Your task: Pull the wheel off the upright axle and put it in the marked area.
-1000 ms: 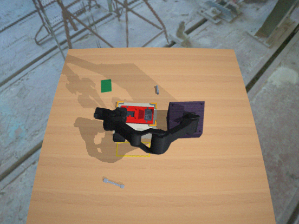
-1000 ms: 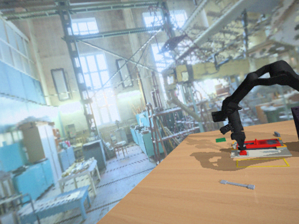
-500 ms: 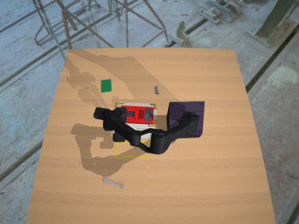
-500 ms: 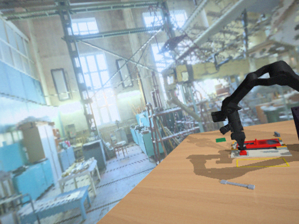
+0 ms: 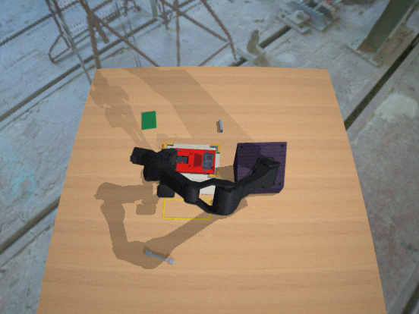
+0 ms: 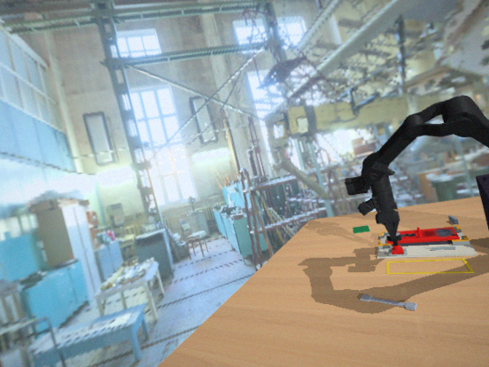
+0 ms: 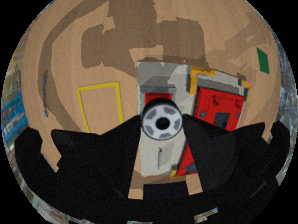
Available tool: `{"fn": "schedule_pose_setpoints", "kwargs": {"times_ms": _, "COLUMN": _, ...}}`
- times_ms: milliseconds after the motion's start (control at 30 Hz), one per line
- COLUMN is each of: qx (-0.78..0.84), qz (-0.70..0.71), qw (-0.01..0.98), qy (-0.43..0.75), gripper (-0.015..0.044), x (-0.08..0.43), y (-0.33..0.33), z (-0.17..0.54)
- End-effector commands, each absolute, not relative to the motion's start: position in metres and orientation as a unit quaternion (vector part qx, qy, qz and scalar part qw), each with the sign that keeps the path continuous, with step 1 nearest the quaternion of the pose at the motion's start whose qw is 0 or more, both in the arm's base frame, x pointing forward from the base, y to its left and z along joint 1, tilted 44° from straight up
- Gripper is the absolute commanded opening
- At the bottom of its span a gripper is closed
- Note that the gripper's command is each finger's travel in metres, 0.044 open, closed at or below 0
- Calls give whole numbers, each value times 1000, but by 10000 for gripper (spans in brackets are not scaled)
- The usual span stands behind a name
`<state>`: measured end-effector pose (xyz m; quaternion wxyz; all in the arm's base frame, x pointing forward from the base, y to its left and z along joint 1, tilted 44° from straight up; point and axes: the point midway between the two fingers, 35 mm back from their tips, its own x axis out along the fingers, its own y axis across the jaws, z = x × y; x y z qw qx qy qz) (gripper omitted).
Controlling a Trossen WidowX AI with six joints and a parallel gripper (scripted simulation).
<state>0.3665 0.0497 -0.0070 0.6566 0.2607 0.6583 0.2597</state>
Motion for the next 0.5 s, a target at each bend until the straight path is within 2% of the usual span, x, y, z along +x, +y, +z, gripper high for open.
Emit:
{"fn": "schedule_pose_setpoints", "kwargs": {"times_ms": 0, "qx": 258, "qz": 261, "qw": 657, "qy": 658, "gripper": 0, "x": 367, "y": 49, "z": -6}}
{"fn": "schedule_pose_setpoints", "kwargs": {"times_ms": 467, "qx": 259, "qz": 261, "qw": 657, "qy": 658, "gripper": 0, "x": 367, "y": 46, "z": -2}}
